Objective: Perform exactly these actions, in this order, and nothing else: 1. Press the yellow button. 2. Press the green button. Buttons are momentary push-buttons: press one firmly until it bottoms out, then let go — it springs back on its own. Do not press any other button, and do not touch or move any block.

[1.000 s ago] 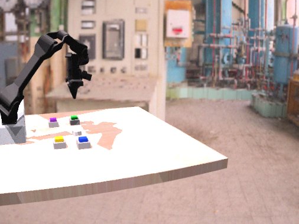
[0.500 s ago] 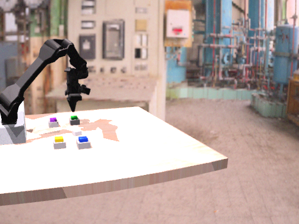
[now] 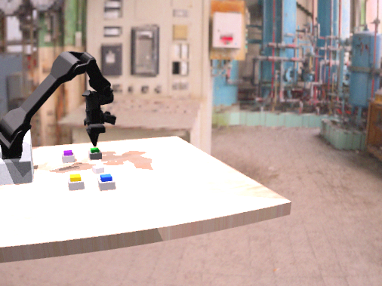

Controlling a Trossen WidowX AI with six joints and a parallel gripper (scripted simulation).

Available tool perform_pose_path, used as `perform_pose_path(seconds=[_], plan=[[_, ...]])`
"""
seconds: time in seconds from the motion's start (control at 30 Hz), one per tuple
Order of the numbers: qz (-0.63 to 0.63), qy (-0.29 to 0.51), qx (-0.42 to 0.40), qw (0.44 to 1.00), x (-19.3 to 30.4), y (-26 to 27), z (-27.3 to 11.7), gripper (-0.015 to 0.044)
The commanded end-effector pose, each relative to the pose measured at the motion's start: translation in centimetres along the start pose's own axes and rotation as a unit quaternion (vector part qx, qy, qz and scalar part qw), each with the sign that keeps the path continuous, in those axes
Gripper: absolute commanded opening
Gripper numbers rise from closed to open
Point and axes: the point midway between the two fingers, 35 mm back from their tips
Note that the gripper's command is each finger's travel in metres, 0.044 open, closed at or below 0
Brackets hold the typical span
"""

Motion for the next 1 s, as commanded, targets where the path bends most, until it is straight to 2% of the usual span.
perform_pose_path(seconds=[0.0, 0.87, 0.97], plan=[[-0.003, 0.001, 0.003, 1.000, 0.1, 0.0, 0.9, 0.0020], [-0.003, 0.001, 0.003, 1.000, 0.1, 0.0, 1.4, 0.0020], [-0.003, 0.001, 0.003, 1.000, 0.1, 0.0, -1.5, 0.0020]])
Point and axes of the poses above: the point midway between the two fingers, 35 mm back from their tips, its own z axis out along the fingers, its own y axis across the jaws, x = y × z, and after that the axes turned 4 degrees about -z, right-handed
